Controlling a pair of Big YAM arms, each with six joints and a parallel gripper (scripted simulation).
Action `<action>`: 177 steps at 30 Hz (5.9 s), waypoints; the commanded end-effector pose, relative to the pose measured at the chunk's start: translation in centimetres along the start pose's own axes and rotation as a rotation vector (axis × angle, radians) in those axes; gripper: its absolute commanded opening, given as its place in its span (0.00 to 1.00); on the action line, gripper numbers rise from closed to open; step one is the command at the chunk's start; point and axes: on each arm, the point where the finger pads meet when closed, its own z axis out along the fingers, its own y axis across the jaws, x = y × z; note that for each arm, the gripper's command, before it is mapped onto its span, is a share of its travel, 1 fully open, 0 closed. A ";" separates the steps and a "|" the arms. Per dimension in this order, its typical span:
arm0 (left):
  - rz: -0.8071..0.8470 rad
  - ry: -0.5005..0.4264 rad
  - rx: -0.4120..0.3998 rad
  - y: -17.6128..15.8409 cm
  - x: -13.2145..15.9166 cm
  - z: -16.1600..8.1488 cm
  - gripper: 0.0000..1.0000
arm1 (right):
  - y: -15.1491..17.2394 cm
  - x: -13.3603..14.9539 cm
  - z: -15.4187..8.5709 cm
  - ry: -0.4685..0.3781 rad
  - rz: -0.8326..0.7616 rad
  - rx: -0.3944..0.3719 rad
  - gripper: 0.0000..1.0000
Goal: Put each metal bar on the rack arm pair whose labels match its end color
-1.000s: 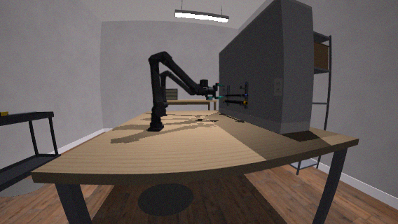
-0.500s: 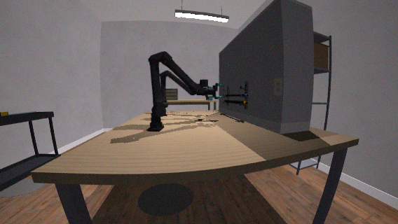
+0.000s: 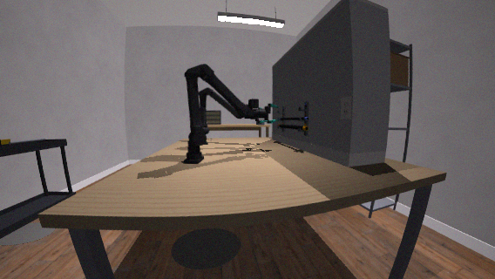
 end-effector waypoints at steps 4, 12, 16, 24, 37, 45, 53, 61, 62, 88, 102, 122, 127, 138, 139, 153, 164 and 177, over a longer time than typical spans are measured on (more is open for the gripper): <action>-0.025 -0.016 -0.077 5.3 -1.4 1.0 1.00 | -2.8 -1.1 1.2 -0.005 0.019 0.055 1.00; -0.025 -0.016 -0.076 5.2 -1.4 1.1 1.00 | -2.6 -1.1 1.5 -0.005 0.019 0.053 1.00; -0.026 -0.015 -0.077 4.5 -1.4 2.0 1.00 | -1.7 -1.1 2.4 -0.005 0.019 0.053 1.00; -0.027 -0.015 -0.080 3.2 -1.3 3.7 1.00 | -0.1 -1.1 4.1 -0.005 0.019 0.051 1.00; -0.031 -0.006 -0.088 1.1 -0.8 6.1 1.00 | 2.1 -0.6 6.6 0.001 0.022 0.057 1.00; -0.033 0.001 -0.092 -0.1 -0.4 7.4 1.00 | 3.3 -0.3 7.9 0.005 0.024 0.060 1.00; -0.035 0.005 -0.096 -1.7 -0.2 9.2 1.00 | 4.9 -0.2 9.7 0.006 0.023 0.059 1.00; -0.036 0.009 -0.098 -3.1 0.1 10.8 1.00 | 6.2 -0.1 11.2 0.007 0.023 0.058 1.00; -0.036 0.009 -0.098 -3.1 0.1 10.8 1.00 | 6.2 -0.1 11.2 0.007 0.023 0.058 1.00; -0.040 0.011 -0.105 -3.1 0.3 11.2 1.00 | 6.2 0.0 11.3 0.006 0.024 0.056 1.00; -0.041 0.010 -0.106 -3.4 0.4 11.6 1.00 | 6.1 0.0 11.5 0.005 0.026 0.060 1.00; -0.041 0.011 -0.104 -3.7 0.4 11.9 1.00 | 6.2 0.0 11.6 0.005 0.028 0.062 1.00; -0.041 0.011 -0.105 -3.7 0.4 11.9 1.00 | 6.2 0.0 11.6 0.005 0.028 0.062 1.00; -0.042 0.011 -0.105 -2.4 0.4 11.9 1.00 | 5.0 0.1 11.6 0.005 0.028 0.060 1.00; -0.042 0.011 -0.105 -2.2 0.4 11.9 1.00 | 4.9 0.1 11.6 0.005 0.028 0.060 1.00; -0.042 0.011 -0.102 -0.2 0.4 11.8 1.00 | 3.0 0.1 11.5 0.005 0.029 0.061 1.00; -0.041 0.010 -0.099 1.3 0.4 11.7 1.00 | 1.5 0.1 11.4 0.005 0.031 0.065 1.00; -0.040 0.010 -0.093 3.4 0.5 11.6 1.00 | -0.7 0.2 11.3 0.005 0.034 0.070 1.00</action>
